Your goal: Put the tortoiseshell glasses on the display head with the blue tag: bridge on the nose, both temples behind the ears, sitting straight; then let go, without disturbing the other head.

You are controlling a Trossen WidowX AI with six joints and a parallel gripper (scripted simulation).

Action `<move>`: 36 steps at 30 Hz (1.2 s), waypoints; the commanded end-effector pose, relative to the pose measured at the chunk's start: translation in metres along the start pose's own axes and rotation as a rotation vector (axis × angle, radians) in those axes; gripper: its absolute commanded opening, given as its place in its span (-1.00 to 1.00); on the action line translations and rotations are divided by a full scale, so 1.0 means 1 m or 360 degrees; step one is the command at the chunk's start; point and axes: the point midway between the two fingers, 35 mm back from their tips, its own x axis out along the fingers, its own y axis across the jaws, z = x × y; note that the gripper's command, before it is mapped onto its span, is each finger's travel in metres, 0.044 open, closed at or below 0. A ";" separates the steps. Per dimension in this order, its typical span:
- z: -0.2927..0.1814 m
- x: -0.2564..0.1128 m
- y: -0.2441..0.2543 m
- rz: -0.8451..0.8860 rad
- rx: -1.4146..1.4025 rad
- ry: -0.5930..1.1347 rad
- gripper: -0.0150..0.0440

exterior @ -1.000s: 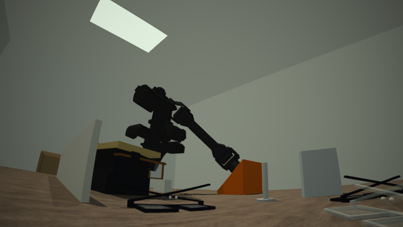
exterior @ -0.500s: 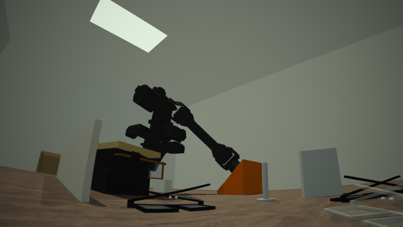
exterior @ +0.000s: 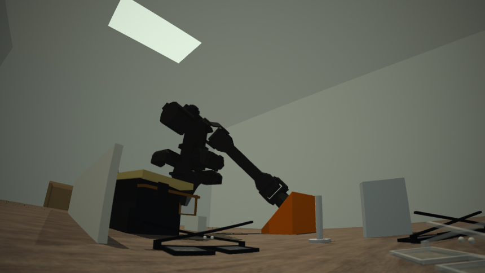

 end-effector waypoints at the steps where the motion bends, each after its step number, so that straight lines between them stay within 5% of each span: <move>1: 0.000 0.001 0.000 0.0003 -0.0006 0.0005 -0.49; 36: 0.000 0.006 0.000 0.0003 -0.0006 0.0005 -0.49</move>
